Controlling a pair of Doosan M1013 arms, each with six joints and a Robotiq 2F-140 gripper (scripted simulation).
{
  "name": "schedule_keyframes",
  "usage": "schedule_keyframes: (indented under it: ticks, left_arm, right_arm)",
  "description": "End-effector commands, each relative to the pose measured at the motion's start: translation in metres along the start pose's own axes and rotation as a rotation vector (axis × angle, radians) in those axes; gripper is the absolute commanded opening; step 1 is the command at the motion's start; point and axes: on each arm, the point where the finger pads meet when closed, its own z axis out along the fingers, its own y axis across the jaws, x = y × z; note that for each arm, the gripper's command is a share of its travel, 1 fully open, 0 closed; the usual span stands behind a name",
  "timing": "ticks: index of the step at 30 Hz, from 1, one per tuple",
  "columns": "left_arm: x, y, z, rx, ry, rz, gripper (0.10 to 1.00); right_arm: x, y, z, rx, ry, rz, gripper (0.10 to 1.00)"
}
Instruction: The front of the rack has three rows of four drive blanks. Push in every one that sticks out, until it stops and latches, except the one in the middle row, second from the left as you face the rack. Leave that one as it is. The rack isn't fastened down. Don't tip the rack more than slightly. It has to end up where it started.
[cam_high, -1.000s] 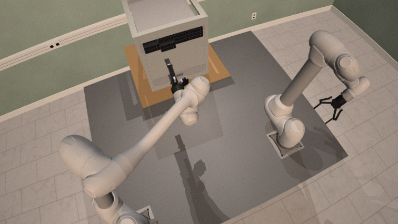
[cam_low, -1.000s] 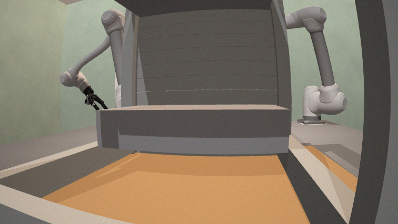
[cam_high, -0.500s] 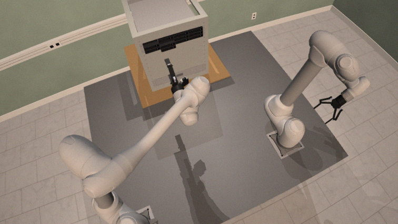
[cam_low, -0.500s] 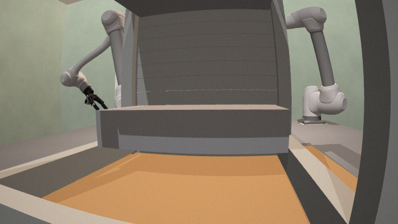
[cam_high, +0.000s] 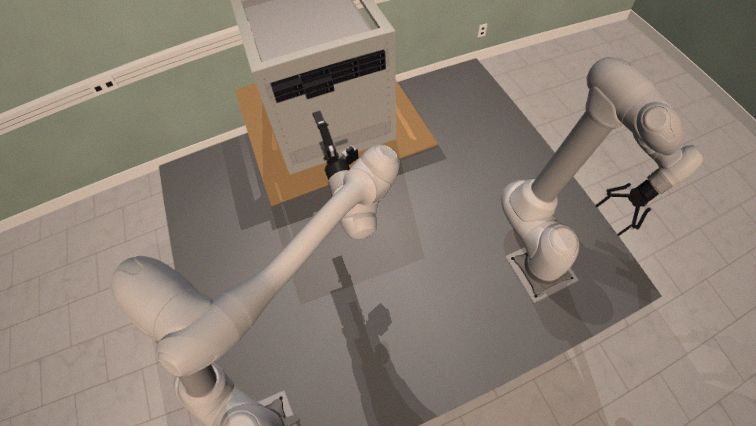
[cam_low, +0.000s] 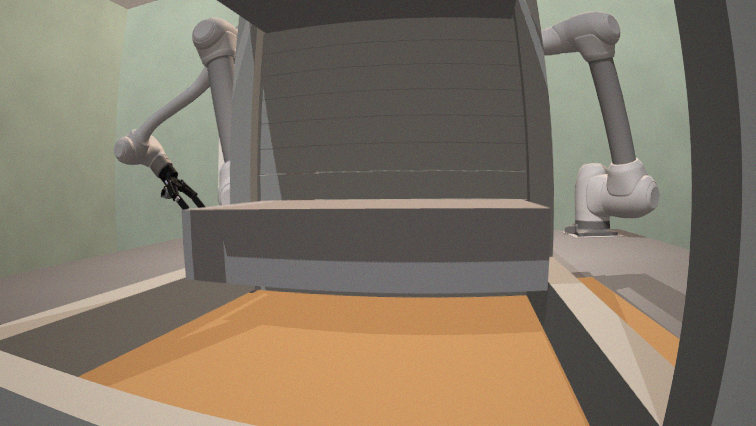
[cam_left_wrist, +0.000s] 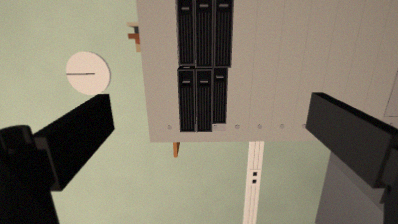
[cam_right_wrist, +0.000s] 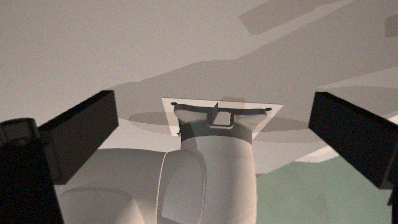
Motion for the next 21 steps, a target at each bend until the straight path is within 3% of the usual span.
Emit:
schedule_keyframes:
  ticks: [1, 7, 21]
  left_arm:
    - [-0.001, -0.001, -0.001, -0.001, 0.000, -0.002, 1.000]
    - [-0.014, 0.005, -0.025, -0.003, 0.001, -0.004, 1.000]
    - [-0.015, 0.006, -0.026, -0.003, 0.001, -0.004, 1.000]
  right_arm:
    - [0.000, 0.000, 0.000, 0.000, 0.001, 0.000, 1.000]
    - [0.000, 0.000, 0.000, 0.000, 0.001, 0.000, 1.000]
    - [0.000, 0.000, 0.000, 0.000, 0.001, 0.000, 1.000]
